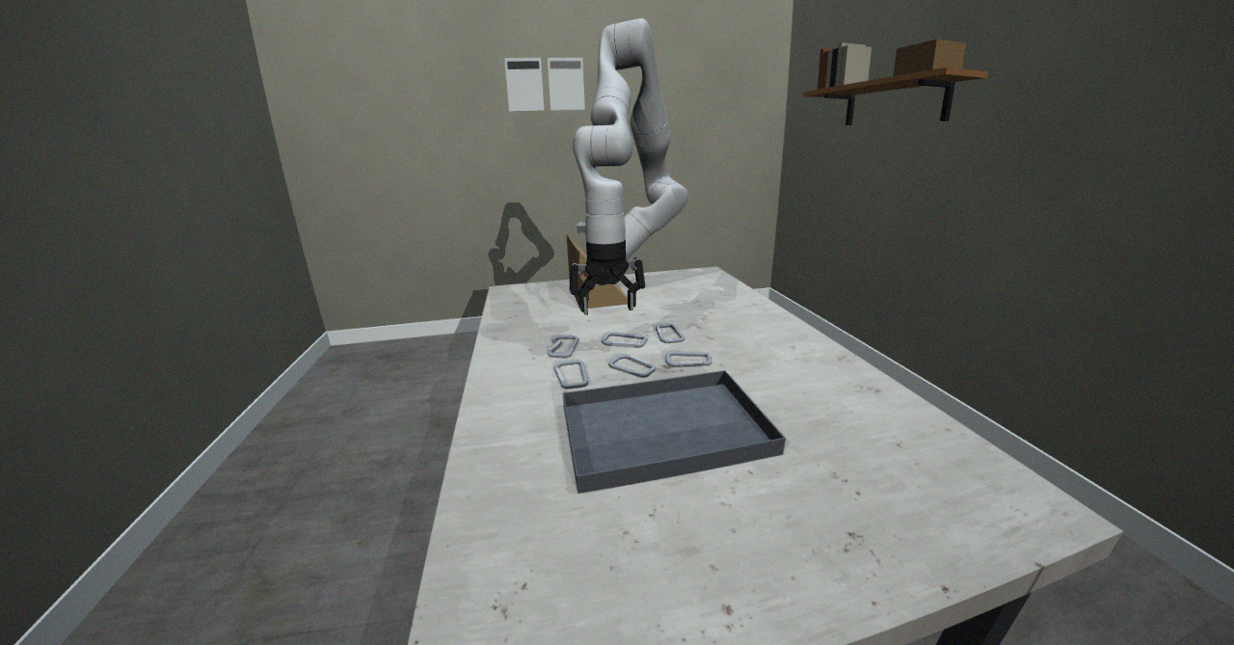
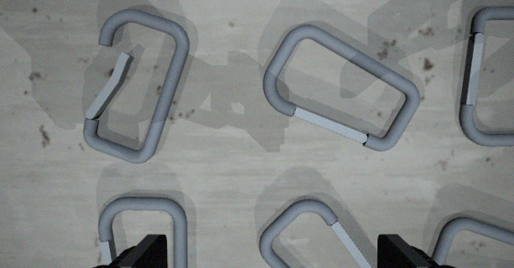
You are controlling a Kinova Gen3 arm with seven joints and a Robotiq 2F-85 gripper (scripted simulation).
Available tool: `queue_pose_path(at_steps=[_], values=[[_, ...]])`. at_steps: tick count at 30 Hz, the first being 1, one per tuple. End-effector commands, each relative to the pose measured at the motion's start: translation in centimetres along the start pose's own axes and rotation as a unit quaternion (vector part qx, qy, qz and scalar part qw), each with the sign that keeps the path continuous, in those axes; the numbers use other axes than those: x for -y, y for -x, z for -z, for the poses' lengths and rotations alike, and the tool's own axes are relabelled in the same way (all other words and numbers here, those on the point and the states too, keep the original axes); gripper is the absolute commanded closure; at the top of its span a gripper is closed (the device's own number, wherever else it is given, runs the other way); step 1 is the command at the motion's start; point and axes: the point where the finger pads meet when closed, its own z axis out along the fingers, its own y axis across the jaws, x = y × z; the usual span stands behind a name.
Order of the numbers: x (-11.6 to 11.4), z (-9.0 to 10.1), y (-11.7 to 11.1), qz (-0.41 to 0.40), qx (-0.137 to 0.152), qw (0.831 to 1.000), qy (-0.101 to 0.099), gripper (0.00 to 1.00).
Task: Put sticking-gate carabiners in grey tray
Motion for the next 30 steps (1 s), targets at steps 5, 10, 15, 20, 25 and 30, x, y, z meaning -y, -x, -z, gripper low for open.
queue_pose_path(at_steps=[5,10,15,20,25,30], values=[[5.2,0.3,2.9,-0.005,-0.001,1.0,0.0,0.0],[5.2,0.3,2.9,-0.005,-0.001,1.0,0.0,0.0],[5.2,0.3,2.9,-0.005,-0.001,1.0,0.0,0.0],[8.7,0.4,4.9,-0.004,0.001,1.0,-0.003,0.0],[8.7,0.4,4.9,-0.004,0.001,1.0,-0.003,0.0],[8.7,0.4,4.9,-0.004,0.001,1.0,-0.003,0.0]])
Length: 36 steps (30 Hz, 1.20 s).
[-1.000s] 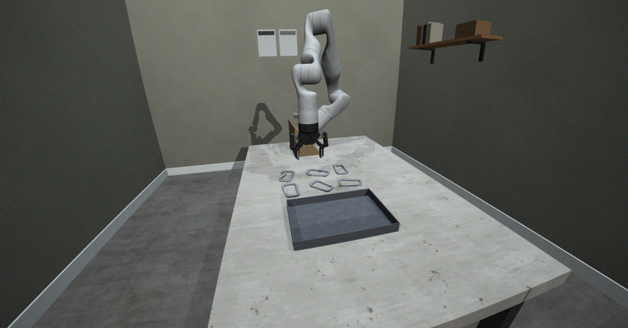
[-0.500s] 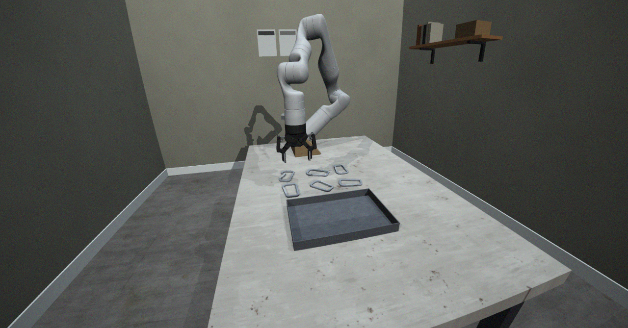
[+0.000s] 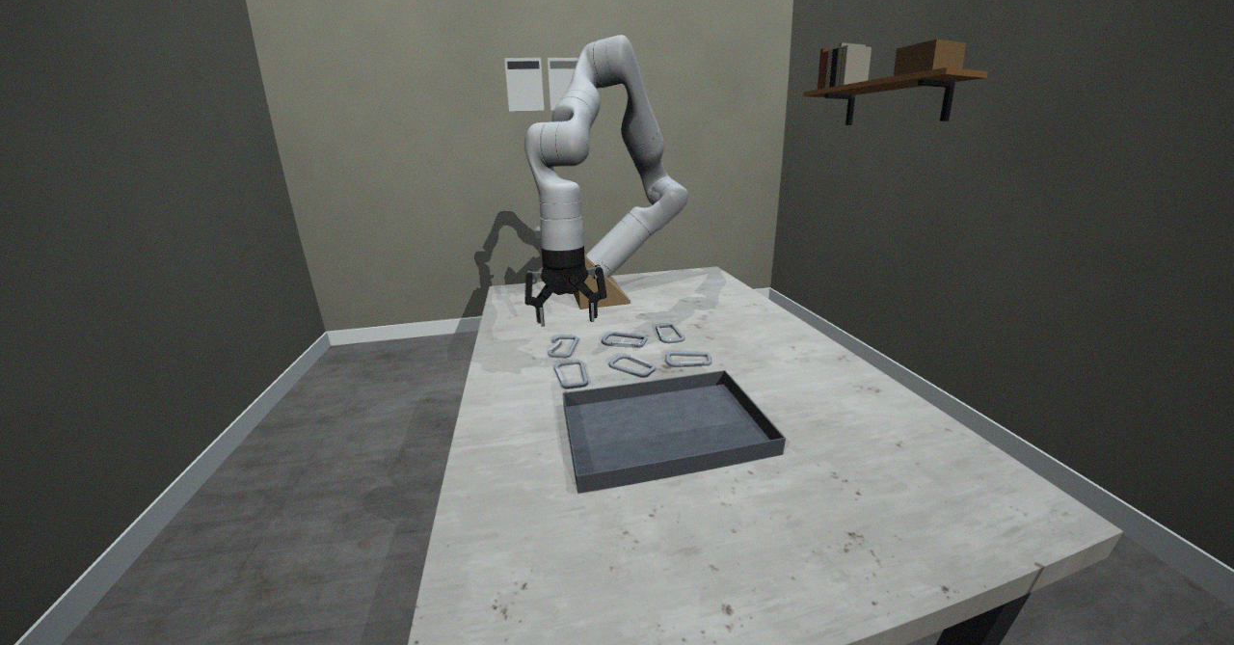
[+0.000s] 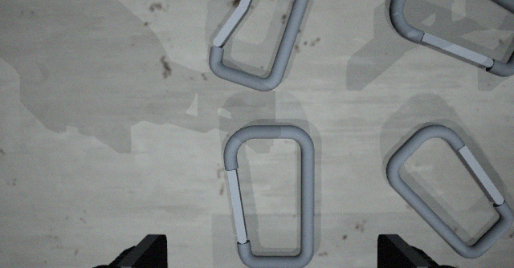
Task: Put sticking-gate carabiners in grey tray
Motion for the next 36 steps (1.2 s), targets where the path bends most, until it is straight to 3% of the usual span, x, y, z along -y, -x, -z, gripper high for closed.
queue_pose_path(at_steps=[1,2,3,19,20,36], values=[[0.0,-0.1,0.0,0.0,0.0,1.0,0.001,0.0],[0.0,-0.1,0.0,0.0,0.0,1.0,0.001,0.0],[0.0,-3.1,0.0,0.0,0.001,1.0,-0.001,0.0],[0.0,-3.1,0.0,0.0,0.001,1.0,-0.001,0.0],[0.0,-8.1,0.0,0.0,0.001,1.0,-0.001,0.0],[0.0,-8.1,0.0,0.0,0.001,1.0,-0.001,0.0]])
